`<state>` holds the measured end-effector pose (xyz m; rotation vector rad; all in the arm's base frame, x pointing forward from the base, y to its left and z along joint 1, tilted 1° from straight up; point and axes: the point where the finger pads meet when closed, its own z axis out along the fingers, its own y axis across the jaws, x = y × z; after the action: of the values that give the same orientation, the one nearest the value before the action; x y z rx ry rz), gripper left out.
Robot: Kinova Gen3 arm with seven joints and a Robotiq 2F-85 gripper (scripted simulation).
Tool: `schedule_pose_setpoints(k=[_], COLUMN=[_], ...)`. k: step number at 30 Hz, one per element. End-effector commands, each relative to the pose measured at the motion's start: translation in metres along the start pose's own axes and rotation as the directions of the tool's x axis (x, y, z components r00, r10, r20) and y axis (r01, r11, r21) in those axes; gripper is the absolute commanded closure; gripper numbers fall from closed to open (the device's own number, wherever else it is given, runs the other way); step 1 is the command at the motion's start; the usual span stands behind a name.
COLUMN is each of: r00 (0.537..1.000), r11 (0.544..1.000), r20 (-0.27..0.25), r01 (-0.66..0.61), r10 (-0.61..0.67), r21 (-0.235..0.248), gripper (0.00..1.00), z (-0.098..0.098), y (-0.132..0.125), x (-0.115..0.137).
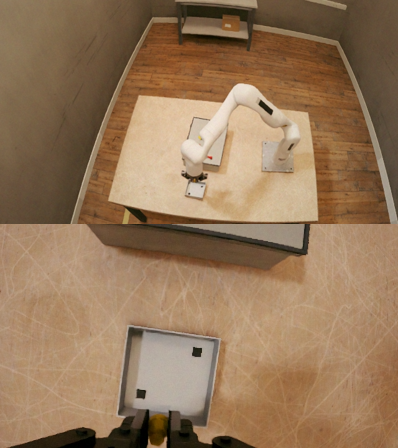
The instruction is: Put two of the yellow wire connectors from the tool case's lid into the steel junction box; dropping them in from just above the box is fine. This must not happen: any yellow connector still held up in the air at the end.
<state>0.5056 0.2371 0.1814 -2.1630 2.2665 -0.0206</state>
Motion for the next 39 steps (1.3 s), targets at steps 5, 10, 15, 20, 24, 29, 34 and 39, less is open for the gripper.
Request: schedule_pose_setpoints(k=[5,10,15,20,24,29,34,39], r00=[1.000,1.000,1.000,1.000,1.000,1.000,1.000,1.000], r11=[1.000,1.000,1.000,1.000,1.000,1.000,1.000,1.000], r20=[0.002,0.002,0.002,0.002,0.002,0.002,0.002,0.002], r01=[0.012,0.012,0.012,0.012,0.012,0.012,0.012,0.012], r10=[-0.012,-0.012,-0.012,-0.012,-0.012,-0.012,-0.012,-0.012], r21=[-0.003,-0.003,-0.003,-0.003,-0.003,-0.003,-0.003,-0.003], gripper=[0.82,0.82,0.82,0.82,0.82,0.82,0.82,0.82], z=[0.002,0.002,0.002,0.005,0.010,0.036,0.075,0.110], y=[0.002,0.002,0.002,0.002,0.002,0.002,0.002,0.002], x=[-0.013,-0.013,-0.013,-0.013,-0.013,-0.013,-0.014,-0.014])
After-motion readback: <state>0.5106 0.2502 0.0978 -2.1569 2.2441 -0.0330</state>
